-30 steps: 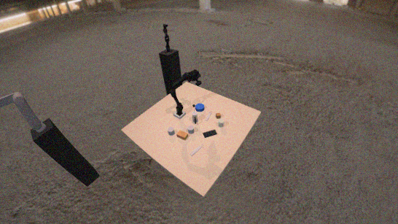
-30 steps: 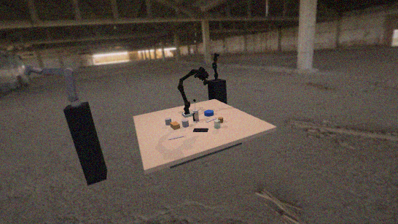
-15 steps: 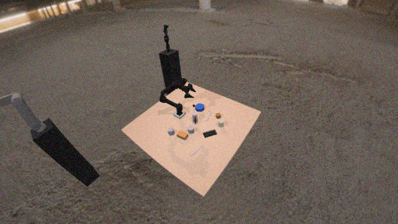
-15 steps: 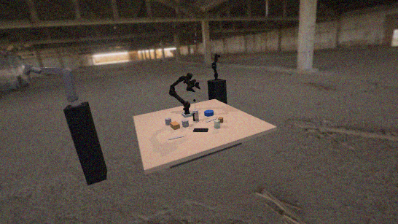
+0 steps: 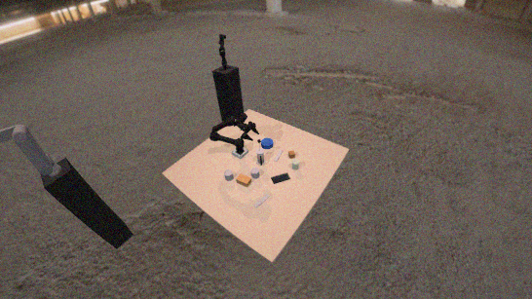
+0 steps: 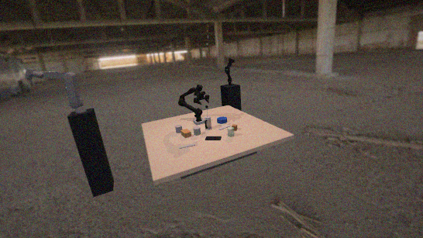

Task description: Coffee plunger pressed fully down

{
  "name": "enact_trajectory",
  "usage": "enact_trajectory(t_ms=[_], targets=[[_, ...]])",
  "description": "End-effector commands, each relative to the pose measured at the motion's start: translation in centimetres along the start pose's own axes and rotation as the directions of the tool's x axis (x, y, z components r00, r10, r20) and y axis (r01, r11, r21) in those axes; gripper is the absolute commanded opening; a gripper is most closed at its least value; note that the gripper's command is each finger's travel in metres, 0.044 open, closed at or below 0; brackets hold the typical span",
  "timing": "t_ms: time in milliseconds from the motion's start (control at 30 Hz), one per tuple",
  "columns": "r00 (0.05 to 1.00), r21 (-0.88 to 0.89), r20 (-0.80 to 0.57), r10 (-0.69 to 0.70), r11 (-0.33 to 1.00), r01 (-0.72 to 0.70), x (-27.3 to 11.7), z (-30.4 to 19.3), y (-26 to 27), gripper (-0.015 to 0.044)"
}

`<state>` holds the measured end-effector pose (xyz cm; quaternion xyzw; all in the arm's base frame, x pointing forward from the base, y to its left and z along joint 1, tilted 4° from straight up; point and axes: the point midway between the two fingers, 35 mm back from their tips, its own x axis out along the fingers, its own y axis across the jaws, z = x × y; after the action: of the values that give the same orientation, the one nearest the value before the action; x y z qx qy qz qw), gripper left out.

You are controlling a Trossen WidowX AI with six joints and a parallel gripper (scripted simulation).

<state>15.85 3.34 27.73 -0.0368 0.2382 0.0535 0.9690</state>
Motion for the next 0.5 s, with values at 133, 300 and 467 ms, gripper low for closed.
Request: enact_trajectory(t_ms=[133,300,467], targets=[[1.0,0.0,0.003,-0.004,1.0,0.004,0.7,-0.9,0.0,0.044],[1.0,0.001,0.0,-0.004,1.0,0.004,1.4,-0.9,0.1,0.044],[1.0,0.002,-0.001,-0.004,1.0,0.004,2.2,-0.9,0.2,0.044]])
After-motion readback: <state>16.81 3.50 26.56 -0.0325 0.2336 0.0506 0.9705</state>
